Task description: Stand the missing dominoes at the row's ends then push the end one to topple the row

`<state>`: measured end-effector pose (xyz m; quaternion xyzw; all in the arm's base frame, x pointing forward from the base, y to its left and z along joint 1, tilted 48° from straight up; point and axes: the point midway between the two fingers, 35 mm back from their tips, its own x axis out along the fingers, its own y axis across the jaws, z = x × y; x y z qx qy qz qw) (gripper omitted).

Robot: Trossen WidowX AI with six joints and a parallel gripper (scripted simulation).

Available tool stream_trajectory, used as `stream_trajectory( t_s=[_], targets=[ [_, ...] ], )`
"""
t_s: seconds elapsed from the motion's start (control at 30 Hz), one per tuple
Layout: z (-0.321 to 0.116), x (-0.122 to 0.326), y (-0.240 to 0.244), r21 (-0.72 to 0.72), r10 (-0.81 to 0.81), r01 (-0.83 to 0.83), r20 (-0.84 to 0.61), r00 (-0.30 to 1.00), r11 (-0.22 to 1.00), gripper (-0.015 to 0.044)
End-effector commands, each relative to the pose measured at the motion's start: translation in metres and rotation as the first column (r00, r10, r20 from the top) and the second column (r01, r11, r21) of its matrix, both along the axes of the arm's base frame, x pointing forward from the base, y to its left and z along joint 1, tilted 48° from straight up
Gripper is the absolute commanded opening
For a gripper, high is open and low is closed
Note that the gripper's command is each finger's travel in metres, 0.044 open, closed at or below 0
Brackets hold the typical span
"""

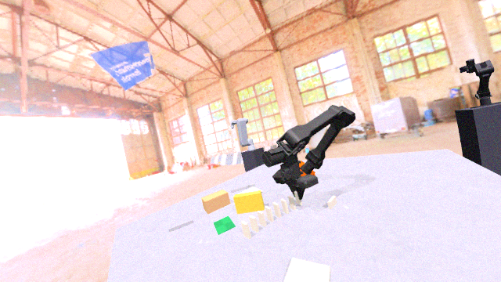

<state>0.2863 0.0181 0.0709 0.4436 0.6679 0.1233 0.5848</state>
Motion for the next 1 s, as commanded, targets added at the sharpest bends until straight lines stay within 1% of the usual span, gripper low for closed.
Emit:
stream_trajectory(
  t_s=[0.0, 0.4, 0.43, 0.57, 0.67, 0.8, 0.87, 0.97],
  targets=[
    [0.0, 0.0, 0.001, 0.006, -0.005, 0.005, -0.003, 1.0, 1.0, 0.0107],
    [0.0, 0.0, 0.001, 0.006, -0.005, 0.005, -0.003, 1.0, 1.0, 0.0422],
    [0.0, 0.0, 0.001, 0.006, -0.005, 0.005, -0.003, 1.0, 1.0, 0.044],
    [0.006, 0.001, -0.007, 0.001, -0.016, 0.016, -0.002, 1.0, 1.0, 0.044],
    [0.036, 0.001, -0.044, -0.018, -0.062, 0.062, 0.003, 0.998, 0.998, 0.044],
    [0.079, -0.011, -0.089, -0.036, -0.119, 0.119, 0.006, 0.993, 0.992, 0.044],
    [0.087, -0.014, -0.096, -0.038, -0.129, 0.129, 0.006, 0.992, 0.991, 0.044],
    [0.087, -0.015, -0.096, -0.038, -0.13, 0.13, 0.006, 0.992, 0.991, 0.044]
  ],
)
